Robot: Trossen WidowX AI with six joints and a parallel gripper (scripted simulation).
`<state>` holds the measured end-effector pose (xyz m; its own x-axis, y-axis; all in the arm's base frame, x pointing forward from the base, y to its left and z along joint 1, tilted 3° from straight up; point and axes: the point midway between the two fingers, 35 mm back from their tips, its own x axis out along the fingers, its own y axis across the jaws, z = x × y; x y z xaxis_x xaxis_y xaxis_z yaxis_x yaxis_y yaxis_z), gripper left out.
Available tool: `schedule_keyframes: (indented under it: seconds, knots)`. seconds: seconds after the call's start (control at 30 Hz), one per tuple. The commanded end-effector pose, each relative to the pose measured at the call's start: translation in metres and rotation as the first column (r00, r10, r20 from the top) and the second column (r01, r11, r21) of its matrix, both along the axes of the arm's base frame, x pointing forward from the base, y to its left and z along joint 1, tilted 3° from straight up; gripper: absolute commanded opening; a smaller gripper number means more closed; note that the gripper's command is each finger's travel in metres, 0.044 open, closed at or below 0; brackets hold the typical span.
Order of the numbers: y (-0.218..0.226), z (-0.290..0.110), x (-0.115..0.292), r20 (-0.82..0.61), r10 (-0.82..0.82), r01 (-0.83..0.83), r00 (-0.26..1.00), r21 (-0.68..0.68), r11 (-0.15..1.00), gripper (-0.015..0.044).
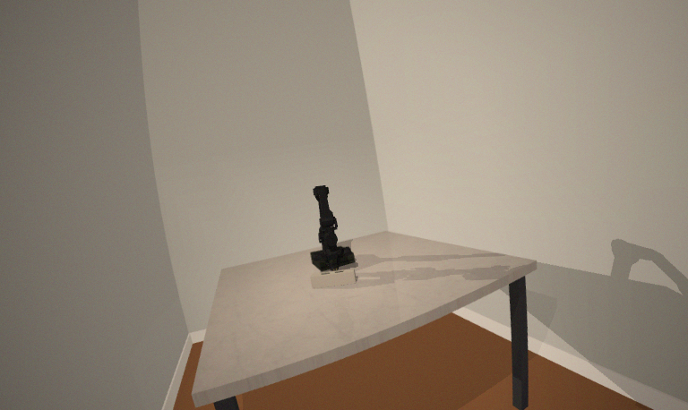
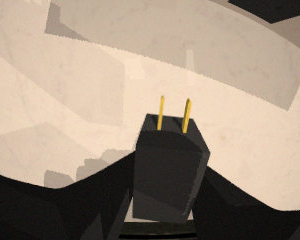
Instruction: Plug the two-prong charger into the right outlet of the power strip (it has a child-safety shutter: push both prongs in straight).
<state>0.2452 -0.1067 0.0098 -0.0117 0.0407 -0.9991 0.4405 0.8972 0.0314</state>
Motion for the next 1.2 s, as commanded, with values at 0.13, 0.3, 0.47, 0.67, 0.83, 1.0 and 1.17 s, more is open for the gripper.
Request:
schedule_keyframes:
  seconds: [0.13, 0.3, 0.47, 0.67, 0.83, 1.0, 1.17]
  knots:
    - [-0.013, -0.007, -0.007, 0.000, -0.122, 0.122, 0.992, 0.010, 0.992, 0.0000]
    - [-0.016, -0.007, -0.006, 0.000, -0.139, 0.139, 0.990, 0.011, 0.990, 0.0000]
    - [-0.021, -0.007, -0.002, 0.000, -0.145, 0.145, 0.989, 0.011, 0.989, 0.0000]
    - [-0.026, -0.007, 0.003, 0.000, -0.154, 0.154, 0.988, 0.011, 0.988, 0.0000]
    - [-0.030, -0.007, 0.007, 0.000, -0.161, 0.161, 0.987, 0.011, 0.987, 0.0000]
    - [-0.035, -0.007, 0.011, 0.001, -0.168, 0.168, 0.986, 0.011, 0.986, 0.0000]
    - [-0.039, -0.007, 0.015, 0.001, -0.175, 0.175, 0.985, 0.012, 0.984, 0.0000]
